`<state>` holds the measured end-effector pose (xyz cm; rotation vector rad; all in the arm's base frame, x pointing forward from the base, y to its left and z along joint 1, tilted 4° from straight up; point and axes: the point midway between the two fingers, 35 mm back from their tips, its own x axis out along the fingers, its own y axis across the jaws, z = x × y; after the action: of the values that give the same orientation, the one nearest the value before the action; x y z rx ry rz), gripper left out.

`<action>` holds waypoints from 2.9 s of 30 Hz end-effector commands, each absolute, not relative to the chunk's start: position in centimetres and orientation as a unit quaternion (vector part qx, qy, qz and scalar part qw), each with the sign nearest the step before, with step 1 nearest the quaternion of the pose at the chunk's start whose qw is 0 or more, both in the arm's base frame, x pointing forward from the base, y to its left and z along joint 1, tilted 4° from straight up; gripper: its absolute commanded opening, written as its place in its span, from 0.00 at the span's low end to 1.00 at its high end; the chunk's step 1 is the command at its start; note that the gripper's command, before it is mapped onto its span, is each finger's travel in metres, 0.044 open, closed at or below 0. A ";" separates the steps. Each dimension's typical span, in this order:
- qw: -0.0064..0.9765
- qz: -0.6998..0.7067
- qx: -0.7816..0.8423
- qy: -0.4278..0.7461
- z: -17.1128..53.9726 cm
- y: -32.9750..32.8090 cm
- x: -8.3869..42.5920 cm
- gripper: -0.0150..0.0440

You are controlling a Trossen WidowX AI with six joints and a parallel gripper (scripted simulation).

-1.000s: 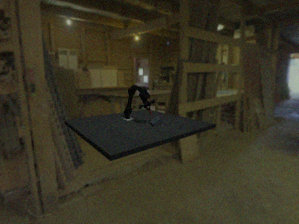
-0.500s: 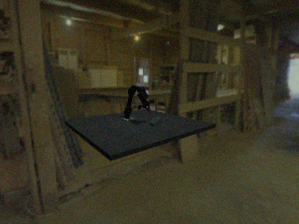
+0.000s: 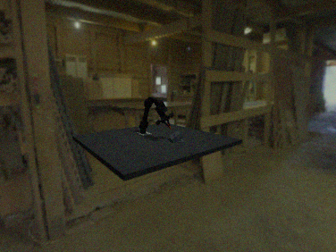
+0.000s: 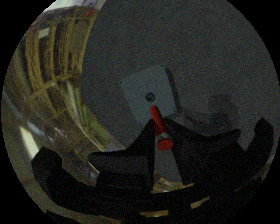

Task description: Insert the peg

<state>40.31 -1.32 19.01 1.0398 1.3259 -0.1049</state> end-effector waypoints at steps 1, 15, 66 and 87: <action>0.660 -0.045 0.465 0.588 18.2 -1.0 40.6 0.25; 0.662 -0.039 0.469 0.583 16.5 -0.3 41.5 0.25; 0.668 -0.031 0.464 0.581 14.6 0.8 42.3 0.25; 0.668 -0.031 0.464 0.581 13.9 1.2 42.4 0.25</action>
<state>42.40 1.15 14.14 1.0417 1.3060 -0.0623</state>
